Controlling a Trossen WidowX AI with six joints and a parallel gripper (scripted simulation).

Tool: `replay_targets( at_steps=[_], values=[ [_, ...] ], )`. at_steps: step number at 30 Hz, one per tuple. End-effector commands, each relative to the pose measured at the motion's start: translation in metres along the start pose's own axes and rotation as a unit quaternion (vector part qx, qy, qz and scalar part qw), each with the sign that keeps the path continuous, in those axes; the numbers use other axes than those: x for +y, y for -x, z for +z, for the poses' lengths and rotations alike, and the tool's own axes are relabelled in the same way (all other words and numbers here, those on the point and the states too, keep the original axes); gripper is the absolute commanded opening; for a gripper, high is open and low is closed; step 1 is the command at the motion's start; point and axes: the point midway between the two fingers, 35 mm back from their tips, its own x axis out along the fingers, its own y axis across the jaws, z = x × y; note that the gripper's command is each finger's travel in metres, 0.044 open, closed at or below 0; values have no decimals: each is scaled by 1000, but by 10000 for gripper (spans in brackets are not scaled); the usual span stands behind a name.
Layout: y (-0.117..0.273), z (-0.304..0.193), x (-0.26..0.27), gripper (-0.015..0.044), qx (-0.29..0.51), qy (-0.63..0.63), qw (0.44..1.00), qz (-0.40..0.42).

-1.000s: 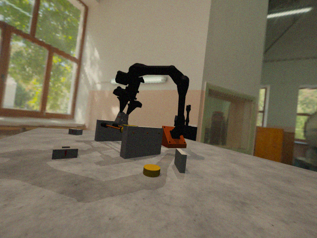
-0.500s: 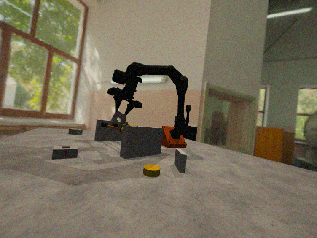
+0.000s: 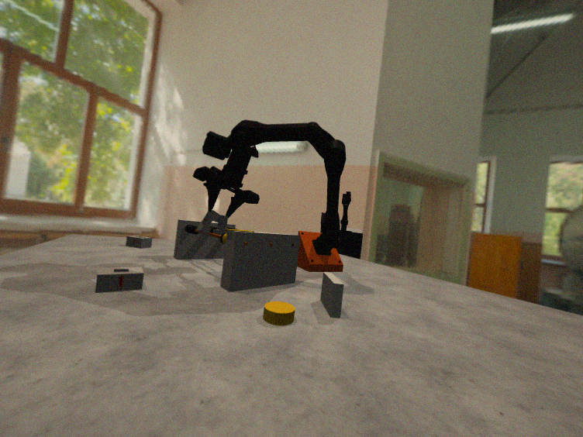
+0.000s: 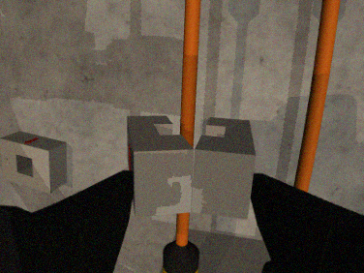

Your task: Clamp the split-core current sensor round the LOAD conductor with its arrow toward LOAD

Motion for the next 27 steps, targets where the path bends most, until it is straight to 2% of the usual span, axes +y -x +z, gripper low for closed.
replay_targets(
  at_steps=[1,17,27],
  values=[
    [-7,0,0,0,1,-2,1000,2],
    [-32,-2,0,0,3,-1,1000,3],
    [-28,-1,0,0,1,0,1000,1]
  ],
)
